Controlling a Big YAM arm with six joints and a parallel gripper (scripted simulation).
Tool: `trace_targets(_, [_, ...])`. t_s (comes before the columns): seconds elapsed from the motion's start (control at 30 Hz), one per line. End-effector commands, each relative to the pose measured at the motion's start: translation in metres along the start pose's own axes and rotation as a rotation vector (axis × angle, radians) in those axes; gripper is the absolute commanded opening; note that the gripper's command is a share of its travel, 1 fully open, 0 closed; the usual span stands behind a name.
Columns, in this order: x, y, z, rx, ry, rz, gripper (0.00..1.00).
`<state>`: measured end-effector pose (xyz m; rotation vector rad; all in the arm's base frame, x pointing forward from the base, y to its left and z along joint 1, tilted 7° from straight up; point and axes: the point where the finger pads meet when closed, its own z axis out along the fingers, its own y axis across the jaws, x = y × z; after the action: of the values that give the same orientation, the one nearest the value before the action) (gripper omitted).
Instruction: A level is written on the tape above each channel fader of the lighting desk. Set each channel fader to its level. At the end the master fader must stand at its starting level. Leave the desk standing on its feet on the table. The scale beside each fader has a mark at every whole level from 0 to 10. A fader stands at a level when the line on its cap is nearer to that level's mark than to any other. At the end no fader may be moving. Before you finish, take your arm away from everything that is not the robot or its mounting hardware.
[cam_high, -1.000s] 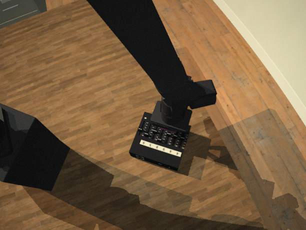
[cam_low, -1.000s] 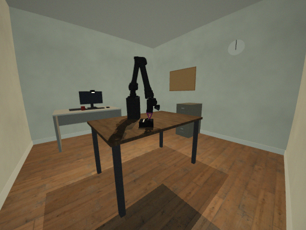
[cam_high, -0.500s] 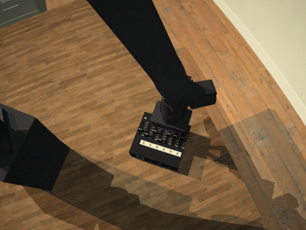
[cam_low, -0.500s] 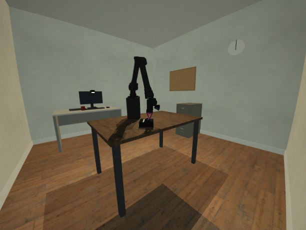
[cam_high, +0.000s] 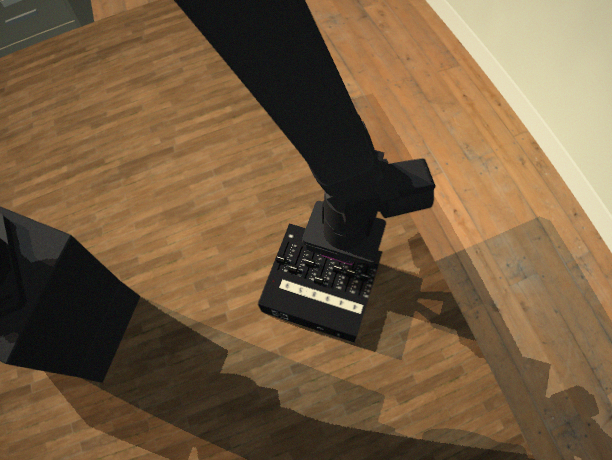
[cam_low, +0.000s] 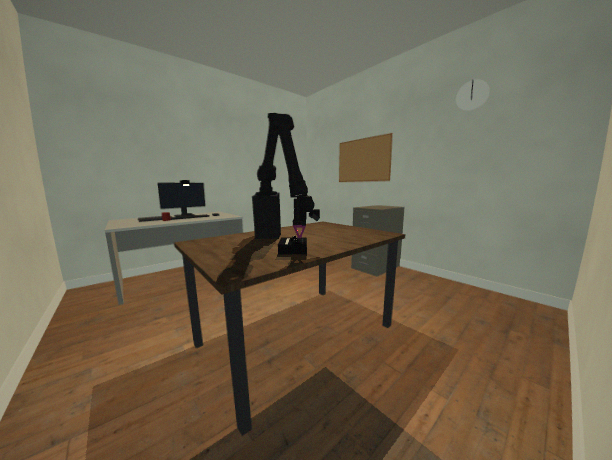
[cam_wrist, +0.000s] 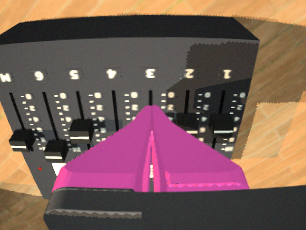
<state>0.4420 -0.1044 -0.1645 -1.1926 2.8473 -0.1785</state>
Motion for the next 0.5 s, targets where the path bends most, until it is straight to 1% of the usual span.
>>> trace_targets(0.0, [-0.0061, -0.0158, -0.0073, 0.024, -0.02, -0.006, 0.0])
trace_targets(0.47, [-0.0047, -0.0135, -0.0067, 0.02, -0.017, -0.006, 0.0])
